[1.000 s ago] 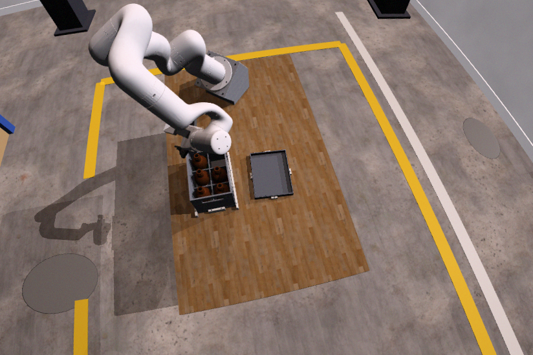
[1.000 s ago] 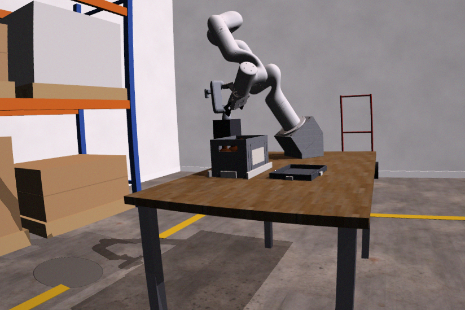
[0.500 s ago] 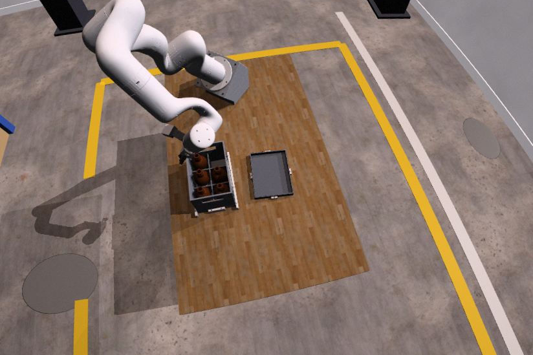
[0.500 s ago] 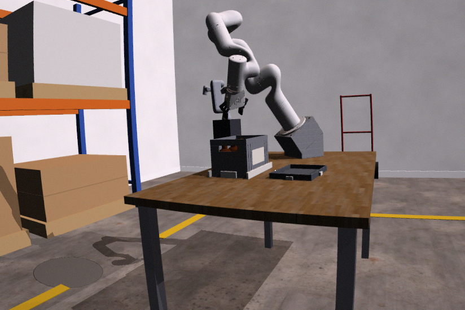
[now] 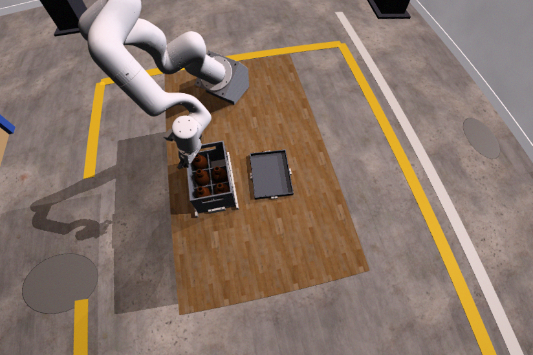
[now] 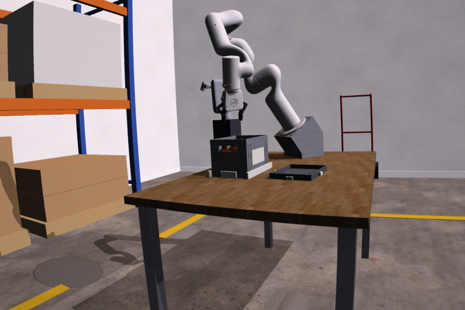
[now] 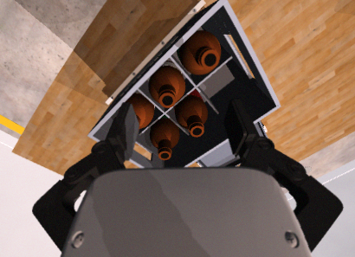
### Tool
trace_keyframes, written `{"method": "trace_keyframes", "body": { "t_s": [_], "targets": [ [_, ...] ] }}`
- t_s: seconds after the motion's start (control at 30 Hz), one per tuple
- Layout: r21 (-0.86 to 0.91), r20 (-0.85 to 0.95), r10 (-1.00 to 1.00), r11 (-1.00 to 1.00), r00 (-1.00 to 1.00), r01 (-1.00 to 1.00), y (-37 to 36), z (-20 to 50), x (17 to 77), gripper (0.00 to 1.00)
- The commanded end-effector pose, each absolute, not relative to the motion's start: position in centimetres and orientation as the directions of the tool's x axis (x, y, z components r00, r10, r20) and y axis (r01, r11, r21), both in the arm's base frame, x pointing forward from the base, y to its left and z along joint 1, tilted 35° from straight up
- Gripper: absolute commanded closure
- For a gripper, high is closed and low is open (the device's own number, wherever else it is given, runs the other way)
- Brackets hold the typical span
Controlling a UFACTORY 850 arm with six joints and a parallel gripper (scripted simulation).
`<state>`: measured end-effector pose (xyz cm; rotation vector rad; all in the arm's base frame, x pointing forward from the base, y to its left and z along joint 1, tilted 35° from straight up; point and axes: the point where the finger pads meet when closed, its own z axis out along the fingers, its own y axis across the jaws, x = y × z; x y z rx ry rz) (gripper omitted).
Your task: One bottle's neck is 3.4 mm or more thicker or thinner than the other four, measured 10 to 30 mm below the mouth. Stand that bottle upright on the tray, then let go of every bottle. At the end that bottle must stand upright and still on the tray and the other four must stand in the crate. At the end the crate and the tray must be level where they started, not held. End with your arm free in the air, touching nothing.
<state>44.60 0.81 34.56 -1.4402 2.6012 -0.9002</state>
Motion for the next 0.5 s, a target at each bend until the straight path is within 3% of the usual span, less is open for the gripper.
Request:
{"method": "trace_keyframes", "body": {
  "t_s": [0.0, 0.2, 0.47],
  "targets": [
    [-0.548, 0.092, -0.819, 0.434, -0.567, -0.715, 1.2, 34.1, 46.4, 0.00],
    [-0.573, -0.025, -0.833, 0.466, -0.553, -0.675, 1.7, 33.9, 47.8, 0.00],
    [-0.574, -0.033, -0.833, 0.468, -0.552, -0.672, 1.7, 33.9, 47.9, 0.00]
  ]
}}
